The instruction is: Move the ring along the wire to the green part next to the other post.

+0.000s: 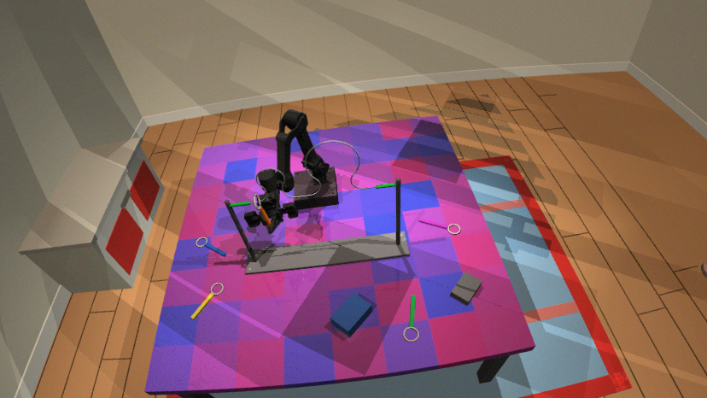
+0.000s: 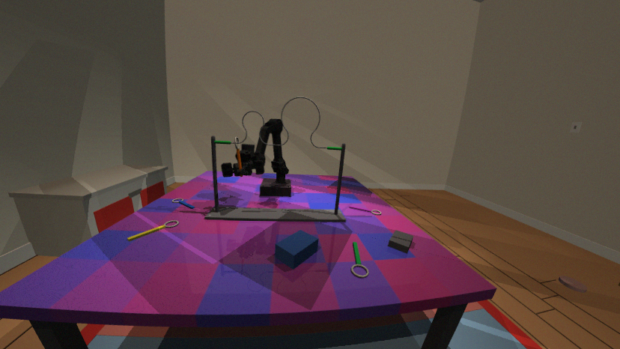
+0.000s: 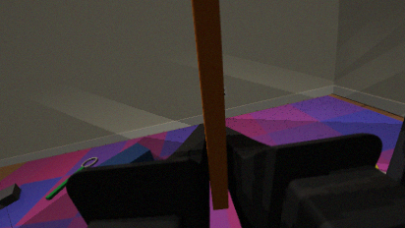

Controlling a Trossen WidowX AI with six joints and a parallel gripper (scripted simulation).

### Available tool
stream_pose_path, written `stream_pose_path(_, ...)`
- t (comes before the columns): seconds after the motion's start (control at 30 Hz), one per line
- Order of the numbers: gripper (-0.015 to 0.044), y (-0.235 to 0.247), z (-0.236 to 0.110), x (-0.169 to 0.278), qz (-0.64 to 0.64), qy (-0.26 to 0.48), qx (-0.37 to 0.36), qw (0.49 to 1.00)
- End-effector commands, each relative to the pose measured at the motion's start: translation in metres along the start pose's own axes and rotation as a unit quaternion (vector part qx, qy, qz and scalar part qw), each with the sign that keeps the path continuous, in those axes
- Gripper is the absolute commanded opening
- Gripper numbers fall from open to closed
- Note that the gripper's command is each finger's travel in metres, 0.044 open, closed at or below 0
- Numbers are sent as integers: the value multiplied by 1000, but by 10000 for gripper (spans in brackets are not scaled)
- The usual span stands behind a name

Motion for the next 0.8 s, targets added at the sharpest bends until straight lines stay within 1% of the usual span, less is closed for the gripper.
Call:
stream_pose_path(0.0, -150, 10, 0, -2, 27, 0, 2, 1000)
stream_pose_path(0.43, -150, 47, 1, -19, 147, -3, 2, 989)
stream_pose_path(0.77, -150, 63, -9, -38, 223, 36, -22, 974)
Point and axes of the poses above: the point midway between the two fingers, 35 mm back from their tips, its own z axis out along the fingers, its own y axis across the jaws, x = y × z, the point moved 5 cm from there along -z, back along the fingers, and after that the axes turned 15 degrees about -z, right-handed, at the moved point
